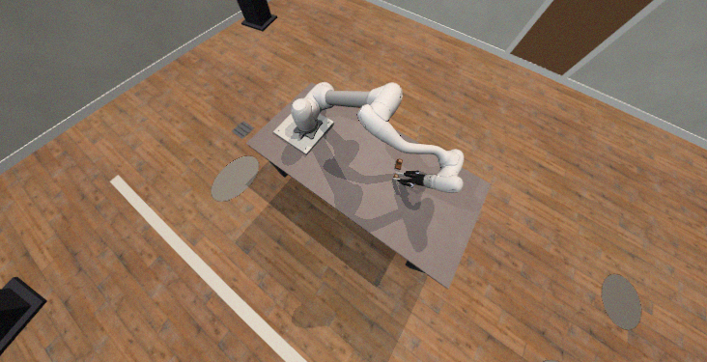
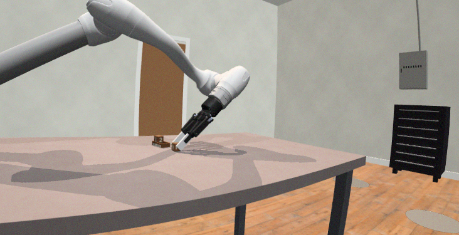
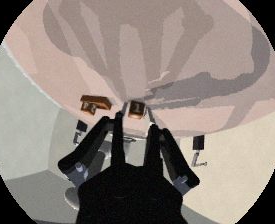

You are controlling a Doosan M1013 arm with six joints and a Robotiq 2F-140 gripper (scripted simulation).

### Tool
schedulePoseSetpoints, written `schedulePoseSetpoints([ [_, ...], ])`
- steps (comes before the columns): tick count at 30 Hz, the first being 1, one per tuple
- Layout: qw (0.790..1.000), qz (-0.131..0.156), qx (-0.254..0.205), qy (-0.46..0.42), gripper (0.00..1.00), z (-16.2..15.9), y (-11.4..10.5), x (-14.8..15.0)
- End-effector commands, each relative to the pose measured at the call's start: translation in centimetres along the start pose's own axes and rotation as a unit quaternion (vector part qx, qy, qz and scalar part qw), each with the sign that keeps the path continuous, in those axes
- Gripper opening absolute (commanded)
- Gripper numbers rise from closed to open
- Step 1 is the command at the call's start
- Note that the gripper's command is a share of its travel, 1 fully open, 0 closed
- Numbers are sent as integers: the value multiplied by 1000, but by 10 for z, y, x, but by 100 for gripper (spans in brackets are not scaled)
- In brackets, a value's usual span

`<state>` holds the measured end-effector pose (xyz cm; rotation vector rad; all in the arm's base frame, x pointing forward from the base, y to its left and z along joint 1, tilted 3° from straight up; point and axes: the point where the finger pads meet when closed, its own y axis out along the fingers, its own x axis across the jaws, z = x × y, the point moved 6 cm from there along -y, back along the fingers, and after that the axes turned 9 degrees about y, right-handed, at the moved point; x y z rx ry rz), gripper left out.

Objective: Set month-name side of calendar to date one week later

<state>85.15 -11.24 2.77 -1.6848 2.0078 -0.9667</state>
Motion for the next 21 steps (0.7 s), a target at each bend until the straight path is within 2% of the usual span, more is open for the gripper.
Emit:
schedulePoseSetpoints([
  [1,1000,0,0,0,35,0,0,0],
  [2,1000,0,0,0,46,0,0,0],
  [21,1000,0,0,0,46,0,0,0],
])
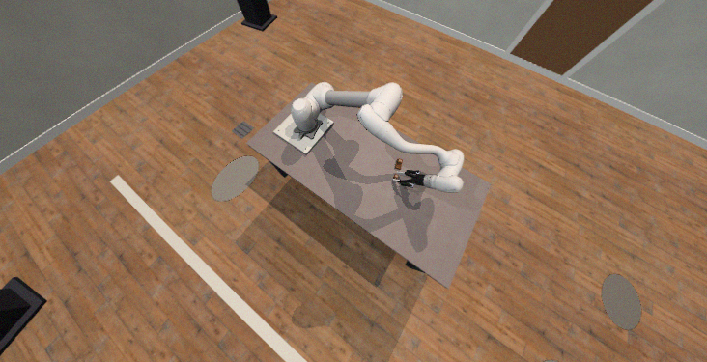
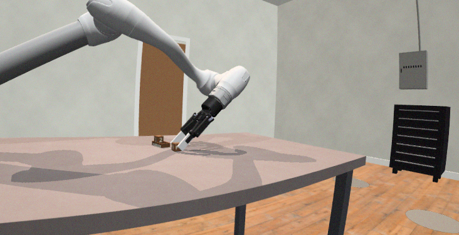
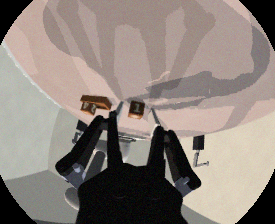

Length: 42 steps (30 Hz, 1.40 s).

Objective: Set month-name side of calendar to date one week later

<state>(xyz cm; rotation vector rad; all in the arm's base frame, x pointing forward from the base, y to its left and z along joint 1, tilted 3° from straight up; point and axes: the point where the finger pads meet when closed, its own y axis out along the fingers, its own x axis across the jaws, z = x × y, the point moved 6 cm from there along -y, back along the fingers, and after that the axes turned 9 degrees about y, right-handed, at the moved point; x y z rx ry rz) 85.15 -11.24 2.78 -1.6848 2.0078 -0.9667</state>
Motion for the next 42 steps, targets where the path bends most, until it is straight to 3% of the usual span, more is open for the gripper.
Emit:
schedulePoseSetpoints([
  [1,1000,0,0,0,46,0,0,0],
  [9,1000,0,0,0,46,-6,-6,1],
  [30,1000,0,0,0,46,-46,-46,7],
  [42,1000,1,8,0,46,-49,-49,8],
])
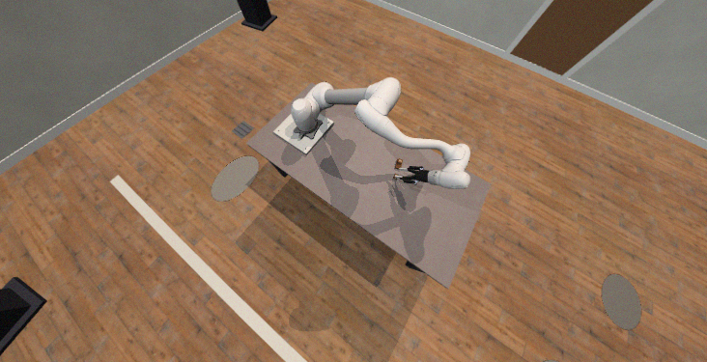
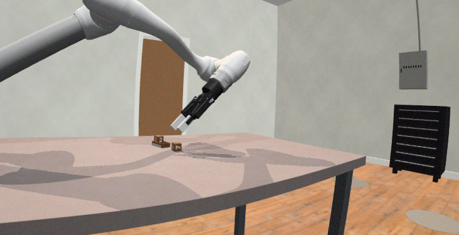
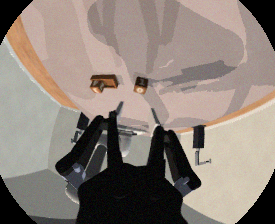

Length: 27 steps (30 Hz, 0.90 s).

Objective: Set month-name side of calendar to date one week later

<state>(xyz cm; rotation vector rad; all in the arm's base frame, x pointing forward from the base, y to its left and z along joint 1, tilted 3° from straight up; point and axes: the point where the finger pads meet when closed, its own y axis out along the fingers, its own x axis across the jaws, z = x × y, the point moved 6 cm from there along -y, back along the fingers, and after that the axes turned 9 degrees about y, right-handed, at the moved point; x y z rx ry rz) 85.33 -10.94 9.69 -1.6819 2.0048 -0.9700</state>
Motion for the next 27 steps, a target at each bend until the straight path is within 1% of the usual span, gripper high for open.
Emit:
schedulePoseSetpoints([
  [1,1000,2,14,0,46,-2,0,0],
  [8,993,18,116,0,46,-17,2,3],
  [17,991,21,135,0,46,-23,3,4],
  [19,988,25,155,0,46,-25,4,4],
  [25,969,38,242,0,46,-38,9,6],
  [27,969,38,242,0,46,-38,9,6],
])
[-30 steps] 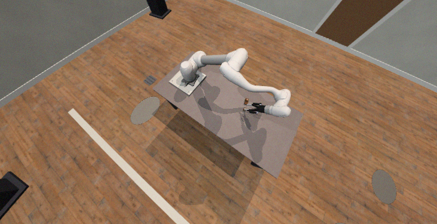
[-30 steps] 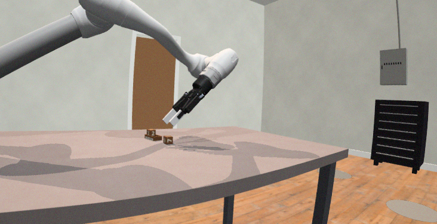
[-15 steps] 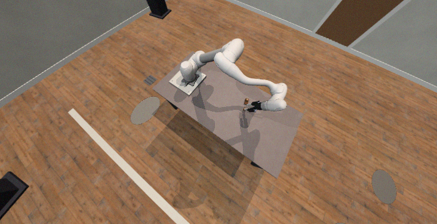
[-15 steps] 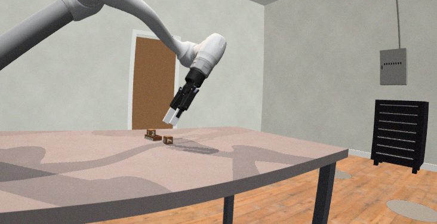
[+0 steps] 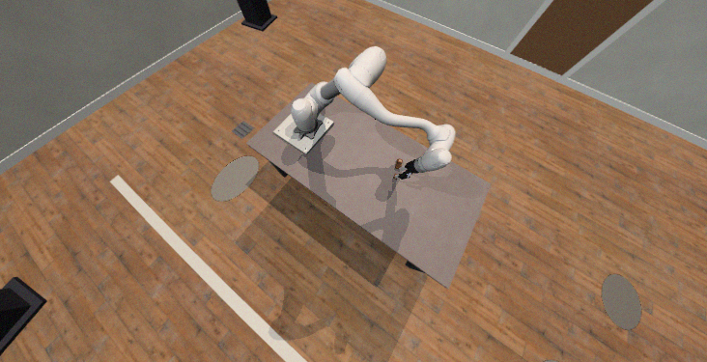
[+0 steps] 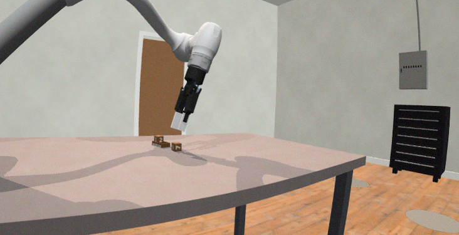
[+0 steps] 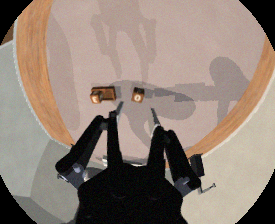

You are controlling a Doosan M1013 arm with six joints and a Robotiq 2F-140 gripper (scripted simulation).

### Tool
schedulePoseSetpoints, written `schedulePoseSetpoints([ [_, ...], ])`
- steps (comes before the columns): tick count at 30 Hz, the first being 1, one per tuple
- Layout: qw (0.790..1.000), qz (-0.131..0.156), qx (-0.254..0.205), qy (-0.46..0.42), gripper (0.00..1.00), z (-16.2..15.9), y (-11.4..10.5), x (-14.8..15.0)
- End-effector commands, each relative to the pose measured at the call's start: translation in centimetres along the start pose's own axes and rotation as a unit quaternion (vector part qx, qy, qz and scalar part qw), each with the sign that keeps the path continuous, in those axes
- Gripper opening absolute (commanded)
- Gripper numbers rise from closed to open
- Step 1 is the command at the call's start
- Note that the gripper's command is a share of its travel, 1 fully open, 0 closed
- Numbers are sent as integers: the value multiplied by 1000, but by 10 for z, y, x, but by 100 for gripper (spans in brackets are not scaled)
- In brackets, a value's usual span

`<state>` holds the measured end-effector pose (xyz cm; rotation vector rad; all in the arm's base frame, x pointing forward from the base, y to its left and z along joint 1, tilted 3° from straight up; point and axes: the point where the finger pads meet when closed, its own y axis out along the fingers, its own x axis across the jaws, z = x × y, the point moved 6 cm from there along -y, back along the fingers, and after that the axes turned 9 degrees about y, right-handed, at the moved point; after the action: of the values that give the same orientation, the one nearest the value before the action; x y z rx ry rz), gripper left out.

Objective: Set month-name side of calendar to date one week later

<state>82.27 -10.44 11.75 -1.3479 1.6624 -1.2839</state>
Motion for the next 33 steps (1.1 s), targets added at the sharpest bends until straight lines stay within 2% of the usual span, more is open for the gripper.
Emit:
schedulePoseSetpoints([
  [1,1000,4,23,0,46,-4,0,1],
  [7,999,6,34,0,46,-9,0,1],
  [15,989,23,143,0,46,-24,3,4],
  [21,988,25,155,0,46,-30,4,5],
  [22,988,25,155,0,100,-30,4,5],
  [33,988,25,155,0,100,-30,4,5],
])
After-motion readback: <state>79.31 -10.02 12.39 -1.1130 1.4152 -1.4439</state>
